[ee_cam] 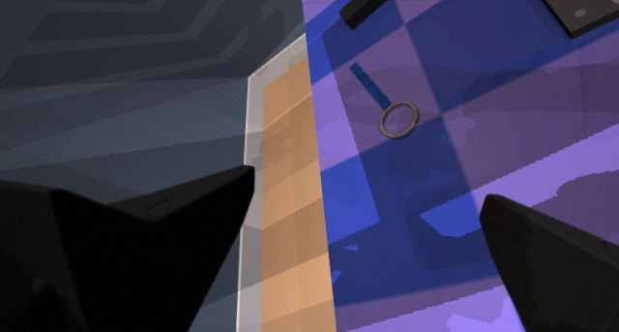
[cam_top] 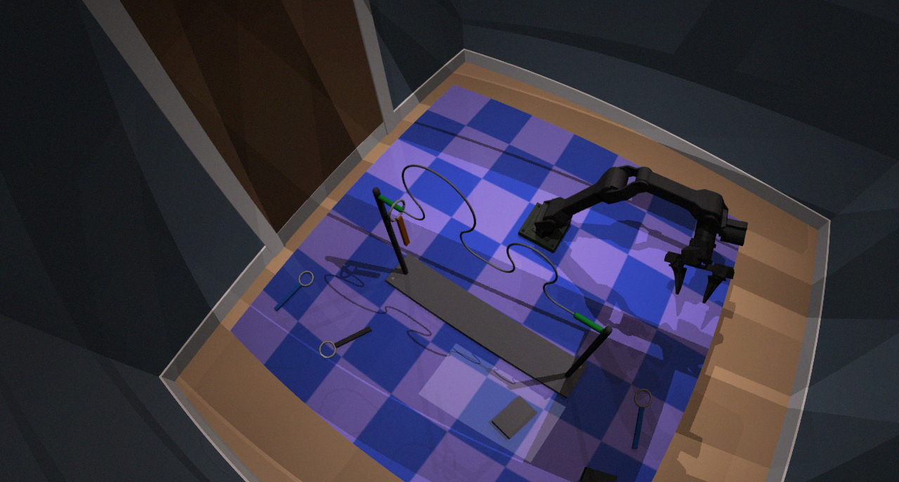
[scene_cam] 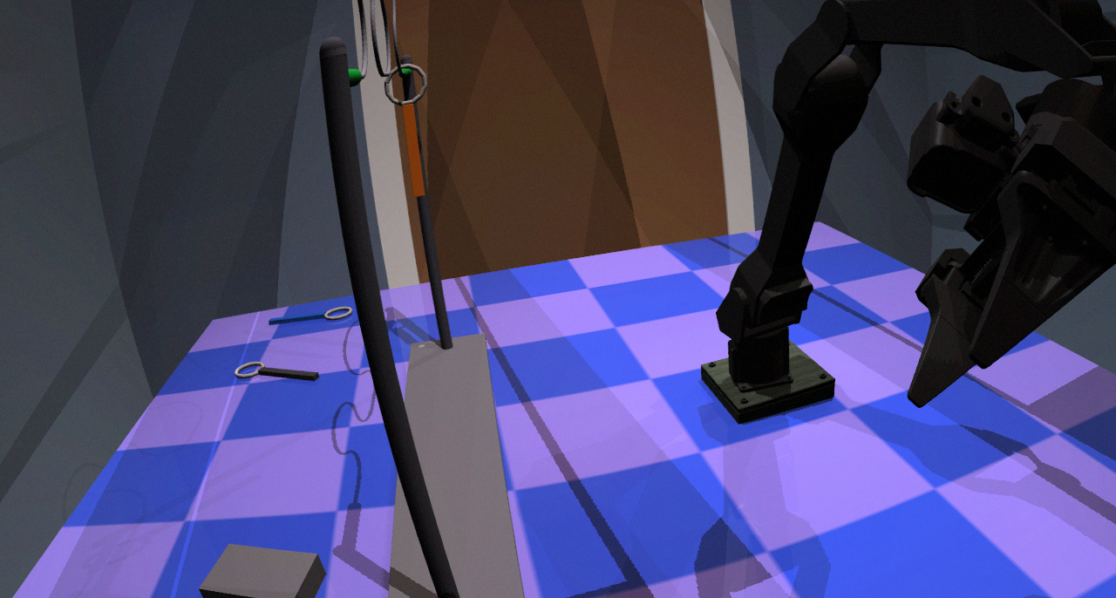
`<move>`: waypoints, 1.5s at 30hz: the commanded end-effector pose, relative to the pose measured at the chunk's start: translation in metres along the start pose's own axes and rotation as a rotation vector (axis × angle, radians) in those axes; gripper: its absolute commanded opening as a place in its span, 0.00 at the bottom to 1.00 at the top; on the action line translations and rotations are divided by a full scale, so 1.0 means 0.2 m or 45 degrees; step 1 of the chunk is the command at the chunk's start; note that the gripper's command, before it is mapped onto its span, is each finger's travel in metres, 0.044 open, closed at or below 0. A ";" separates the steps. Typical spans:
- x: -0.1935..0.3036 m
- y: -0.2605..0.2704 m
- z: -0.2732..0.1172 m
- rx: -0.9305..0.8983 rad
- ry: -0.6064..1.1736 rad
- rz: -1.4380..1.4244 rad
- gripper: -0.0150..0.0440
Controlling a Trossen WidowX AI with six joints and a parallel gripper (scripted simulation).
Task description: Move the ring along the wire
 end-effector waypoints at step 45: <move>-0.68 -0.55 0.76 -0.055 0.403 -0.430 0.53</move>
Point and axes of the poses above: the point midway between the two fingers, 35 mm back from their tips, its own z axis out along the fingers, its own y axis across the jaws, x = y × z, the point moved 1 cm from there along -z, back along the fingers, and after that the axes turned 15 degrees about -z, right-handed, at the moved point
